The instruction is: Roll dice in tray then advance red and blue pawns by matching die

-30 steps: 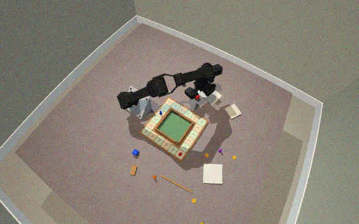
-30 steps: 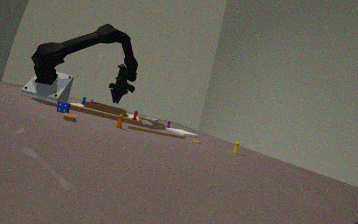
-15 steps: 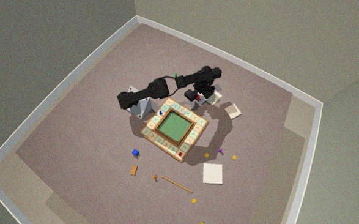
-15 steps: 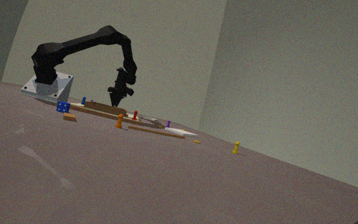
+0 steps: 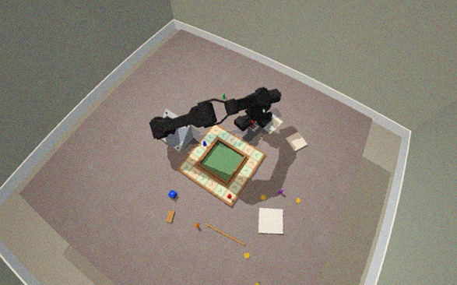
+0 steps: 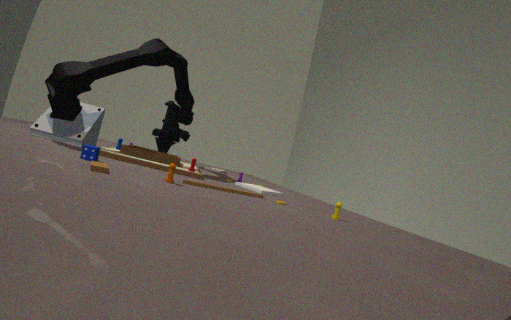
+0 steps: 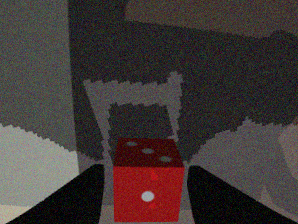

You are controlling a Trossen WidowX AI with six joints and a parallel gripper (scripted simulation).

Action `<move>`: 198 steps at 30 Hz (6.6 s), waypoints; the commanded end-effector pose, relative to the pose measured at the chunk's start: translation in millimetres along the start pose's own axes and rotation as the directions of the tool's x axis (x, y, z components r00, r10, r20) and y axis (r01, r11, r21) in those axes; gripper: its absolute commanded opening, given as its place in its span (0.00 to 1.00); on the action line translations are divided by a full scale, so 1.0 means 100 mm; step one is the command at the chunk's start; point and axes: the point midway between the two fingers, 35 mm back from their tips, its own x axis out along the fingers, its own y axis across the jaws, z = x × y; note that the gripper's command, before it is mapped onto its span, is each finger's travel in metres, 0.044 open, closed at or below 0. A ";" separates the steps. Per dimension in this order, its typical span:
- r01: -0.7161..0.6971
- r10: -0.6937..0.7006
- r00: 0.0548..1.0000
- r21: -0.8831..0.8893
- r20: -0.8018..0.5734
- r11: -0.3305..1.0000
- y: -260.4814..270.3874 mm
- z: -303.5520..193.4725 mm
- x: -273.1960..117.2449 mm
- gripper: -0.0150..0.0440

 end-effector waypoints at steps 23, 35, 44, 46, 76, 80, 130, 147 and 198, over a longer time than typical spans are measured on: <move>-0.034 0.034 0.999 0.016 0.029 0.999 0.11 0.12 -0.62 0.25; -0.012 0.012 1.000 -0.002 0.006 1.000 0.09 0.10 -1.09 0.25; -0.006 0.005 1.000 -0.046 -0.002 0.999 0.03 0.12 -1.23 0.25; -0.008 0.007 1.000 -0.096 -0.004 0.995 -0.03 0.16 -1.23 0.25; -0.014 0.014 1.000 -0.810 -0.007 0.586 -1.14 0.57 -1.15 0.25; -0.011 0.012 1.000 -0.872 -0.006 0.490 -1.29 0.59 -1.11 0.25; -0.097 0.482 0.845 -0.952 -0.233 -0.290 -2.31 0.38 -0.66 0.25; -0.004 0.710 0.675 -0.963 -0.200 -0.268 -2.55 0.57 -0.97 0.25; -0.046 0.069 0.996 -0.981 -0.059 -0.186 -2.49 0.51 -0.93 0.82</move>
